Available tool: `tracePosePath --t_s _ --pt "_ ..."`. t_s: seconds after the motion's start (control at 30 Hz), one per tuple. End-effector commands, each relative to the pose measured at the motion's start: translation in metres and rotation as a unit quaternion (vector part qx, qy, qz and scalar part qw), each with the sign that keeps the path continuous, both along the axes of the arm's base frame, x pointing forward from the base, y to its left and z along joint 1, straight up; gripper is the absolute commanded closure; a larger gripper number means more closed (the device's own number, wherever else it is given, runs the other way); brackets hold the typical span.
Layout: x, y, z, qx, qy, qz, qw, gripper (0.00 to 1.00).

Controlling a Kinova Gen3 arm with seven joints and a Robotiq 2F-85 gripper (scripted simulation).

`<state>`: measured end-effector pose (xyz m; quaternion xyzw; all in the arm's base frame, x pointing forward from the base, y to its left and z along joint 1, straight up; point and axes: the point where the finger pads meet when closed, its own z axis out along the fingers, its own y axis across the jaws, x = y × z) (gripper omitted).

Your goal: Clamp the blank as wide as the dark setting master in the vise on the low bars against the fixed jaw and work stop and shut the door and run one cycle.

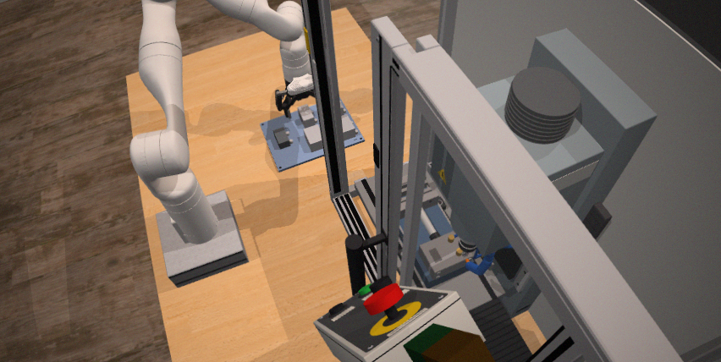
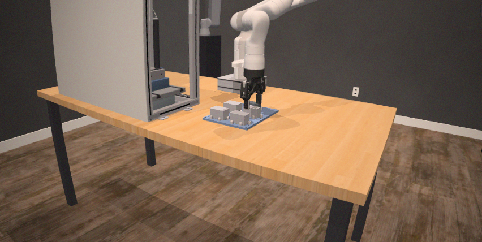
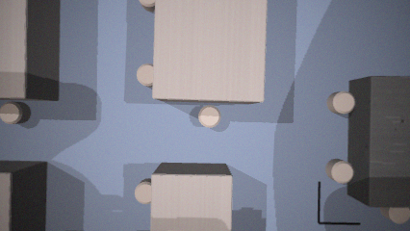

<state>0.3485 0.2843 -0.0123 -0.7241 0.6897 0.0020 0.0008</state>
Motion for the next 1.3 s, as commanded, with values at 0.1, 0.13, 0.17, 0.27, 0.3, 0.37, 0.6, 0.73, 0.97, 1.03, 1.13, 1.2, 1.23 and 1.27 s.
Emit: tracePosePath --t_s 0.1,0.13,0.17,0.27,0.3,0.37,0.6,0.73,0.97,1.03,1.13,1.2,1.23,1.27 --pt "0.0030 -0.0013 -0.0012 0.001 -0.003 0.000 1.000 0.00" --pt "0.0030 -0.0013 -0.0012 0.001 -0.003 0.000 1.000 0.00" --pt "0.0030 -0.0013 -0.0012 0.001 -0.003 0.000 1.000 0.00" --pt "0.0030 -0.0013 -0.0012 0.001 -0.003 0.000 1.000 0.00" --pt "0.0030 -0.0013 -0.0012 0.001 -0.003 0.000 1.000 0.00" --pt "0.0030 -0.0013 -0.0012 0.001 -0.003 0.000 1.000 0.00" --pt "0.0035 -0.0016 -0.0015 0.001 -0.003 0.000 1.000 0.00" --pt "0.0042 -0.0020 -0.0019 0.001 -0.003 0.000 1.000 0.00" --pt "0.0042 -0.0020 -0.0019 0.001 -0.003 0.000 1.000 0.00" --pt "0.0042 -0.0020 -0.0019 0.001 -0.003 0.000 1.000 0.00" --pt "0.0036 -0.0017 -0.0015 0.001 -0.002 -0.001 1.000 0.00" --pt "0.0049 -0.0020 -0.0023 0.001 -0.003 0.000 1.000 0.00" --pt "0.0049 -0.0020 -0.0023 0.001 -0.003 0.000 1.000 0.00" --pt "0.0049 -0.0020 -0.0023 0.001 -0.003 0.000 1.000 0.00"
